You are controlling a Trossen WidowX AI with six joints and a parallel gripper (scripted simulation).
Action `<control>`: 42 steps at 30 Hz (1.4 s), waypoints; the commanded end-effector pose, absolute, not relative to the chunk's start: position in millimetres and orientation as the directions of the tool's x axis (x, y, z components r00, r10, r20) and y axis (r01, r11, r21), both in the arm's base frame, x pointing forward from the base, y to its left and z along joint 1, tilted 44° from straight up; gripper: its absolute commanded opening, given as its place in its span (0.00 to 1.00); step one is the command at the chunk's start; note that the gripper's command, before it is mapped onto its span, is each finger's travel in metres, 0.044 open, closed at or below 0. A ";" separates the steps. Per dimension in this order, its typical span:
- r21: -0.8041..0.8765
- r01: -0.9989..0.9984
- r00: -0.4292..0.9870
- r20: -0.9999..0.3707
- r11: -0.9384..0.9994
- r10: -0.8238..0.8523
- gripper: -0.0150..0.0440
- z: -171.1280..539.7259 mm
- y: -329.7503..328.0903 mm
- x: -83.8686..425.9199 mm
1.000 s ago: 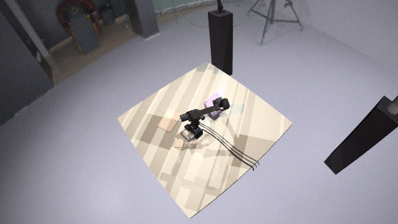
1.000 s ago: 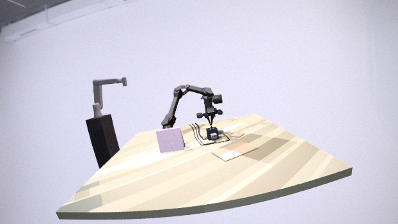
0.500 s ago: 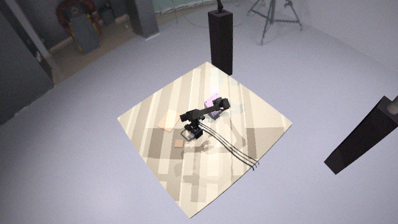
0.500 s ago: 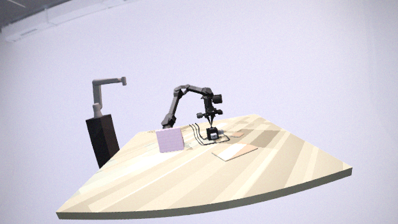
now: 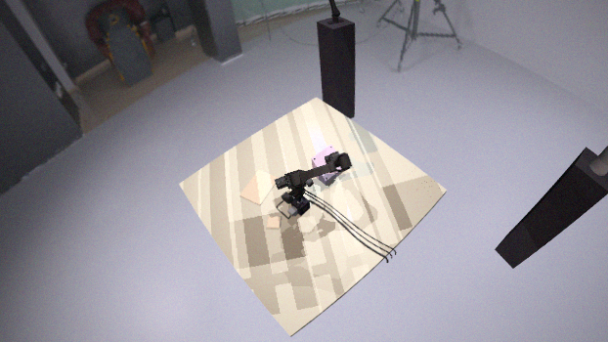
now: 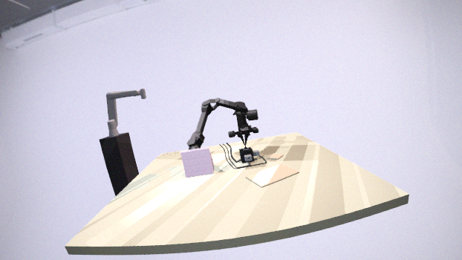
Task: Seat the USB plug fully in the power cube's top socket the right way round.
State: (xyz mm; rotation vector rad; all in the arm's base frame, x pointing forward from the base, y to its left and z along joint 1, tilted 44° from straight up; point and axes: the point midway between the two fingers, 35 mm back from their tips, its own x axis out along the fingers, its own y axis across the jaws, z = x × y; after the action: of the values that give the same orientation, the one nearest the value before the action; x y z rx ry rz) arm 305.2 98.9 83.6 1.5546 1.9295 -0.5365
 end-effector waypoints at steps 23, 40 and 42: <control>0.056 0.970 -0.140 -0.668 0.237 0.730 0.25 82.8 101.5 304.7; 0.056 0.971 -0.136 -0.670 0.233 0.730 0.42 83.4 99.0 305.4; 0.056 0.971 -0.136 -0.670 0.233 0.730 0.42 83.4 99.0 305.4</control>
State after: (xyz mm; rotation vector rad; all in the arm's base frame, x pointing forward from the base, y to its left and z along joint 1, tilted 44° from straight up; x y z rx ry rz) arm 305.3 99.3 83.5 1.5542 1.9291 -0.5357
